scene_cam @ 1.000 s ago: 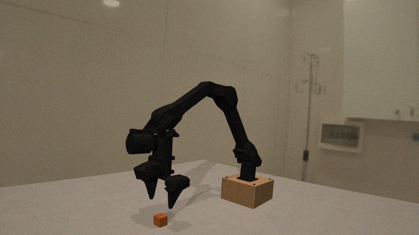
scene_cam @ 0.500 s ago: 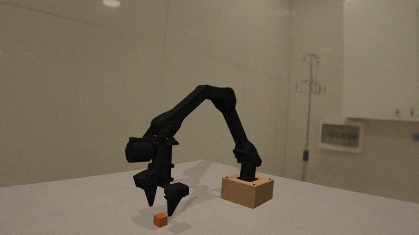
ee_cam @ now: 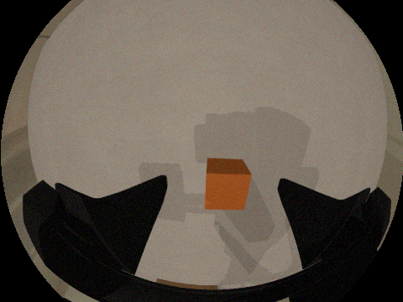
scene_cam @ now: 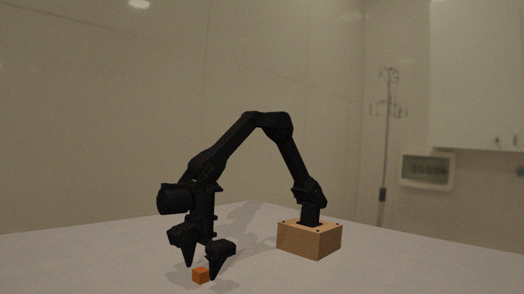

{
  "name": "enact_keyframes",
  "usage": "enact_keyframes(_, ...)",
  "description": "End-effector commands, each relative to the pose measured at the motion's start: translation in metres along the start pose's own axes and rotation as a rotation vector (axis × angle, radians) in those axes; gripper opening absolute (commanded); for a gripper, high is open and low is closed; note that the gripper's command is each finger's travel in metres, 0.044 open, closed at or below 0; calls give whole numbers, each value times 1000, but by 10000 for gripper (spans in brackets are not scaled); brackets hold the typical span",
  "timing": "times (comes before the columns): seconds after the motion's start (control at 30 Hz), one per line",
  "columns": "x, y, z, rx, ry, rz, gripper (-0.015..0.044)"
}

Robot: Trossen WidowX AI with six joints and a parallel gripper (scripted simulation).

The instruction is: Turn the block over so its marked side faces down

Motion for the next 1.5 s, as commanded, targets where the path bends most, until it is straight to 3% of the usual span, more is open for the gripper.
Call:
enact_keyframes(0.0,0,-2,8,11,1,3,440)
enact_keyframes(0.4,0,-2,8,11,1,3,125)
enact_keyframes(0.93,0,-1,7,11,1,3,0)
enact_keyframes(1.1,0,-1,-21,11,1,3,0)
enact_keyframes(1.47,0,-4,-16,-68,-19,6,0)
Point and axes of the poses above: the point midway between the two fingers, 35 mm back from their tips, its own z axis out along the fingers, its own x axis across the jaws, y = z × x, the point moved 6 cm from there along -z, back along the fingers, and after that the axes turned 15 degrees about -z, right-handed, at the moved point
